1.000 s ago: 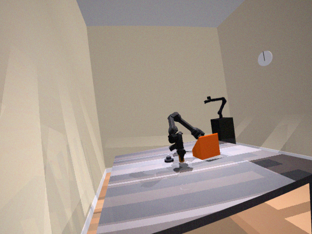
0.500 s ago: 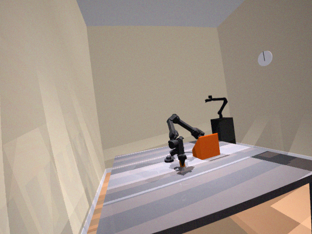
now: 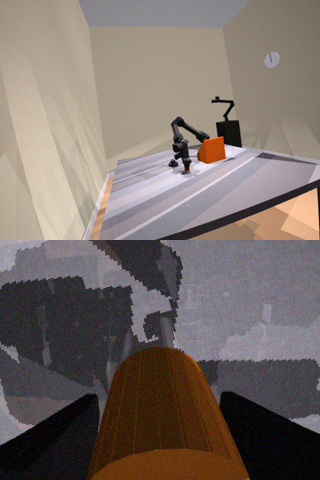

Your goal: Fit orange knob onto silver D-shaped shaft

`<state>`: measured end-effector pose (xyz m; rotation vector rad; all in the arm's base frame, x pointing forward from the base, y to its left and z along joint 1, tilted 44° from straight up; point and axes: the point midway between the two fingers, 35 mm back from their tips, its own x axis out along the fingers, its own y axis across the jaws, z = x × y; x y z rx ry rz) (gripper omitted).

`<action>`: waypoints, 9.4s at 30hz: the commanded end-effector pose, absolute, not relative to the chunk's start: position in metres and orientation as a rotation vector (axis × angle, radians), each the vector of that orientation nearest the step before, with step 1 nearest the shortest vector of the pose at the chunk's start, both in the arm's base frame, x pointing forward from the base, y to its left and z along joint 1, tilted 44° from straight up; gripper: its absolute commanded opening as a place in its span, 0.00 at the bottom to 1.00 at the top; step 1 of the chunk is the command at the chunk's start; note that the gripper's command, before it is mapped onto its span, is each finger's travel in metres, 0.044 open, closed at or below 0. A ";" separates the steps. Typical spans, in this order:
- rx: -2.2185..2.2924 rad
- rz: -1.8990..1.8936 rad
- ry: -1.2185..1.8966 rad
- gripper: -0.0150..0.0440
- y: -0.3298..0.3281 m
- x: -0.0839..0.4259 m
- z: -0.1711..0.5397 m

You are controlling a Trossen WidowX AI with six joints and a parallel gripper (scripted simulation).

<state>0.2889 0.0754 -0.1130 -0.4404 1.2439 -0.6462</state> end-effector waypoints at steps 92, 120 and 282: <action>-0.447 -0.646 1.242 0.35 0.075 0.289 -0.113; -0.440 -0.636 1.247 0.25 0.138 0.282 -0.057; -0.620 -0.529 1.309 0.25 -0.009 0.342 0.061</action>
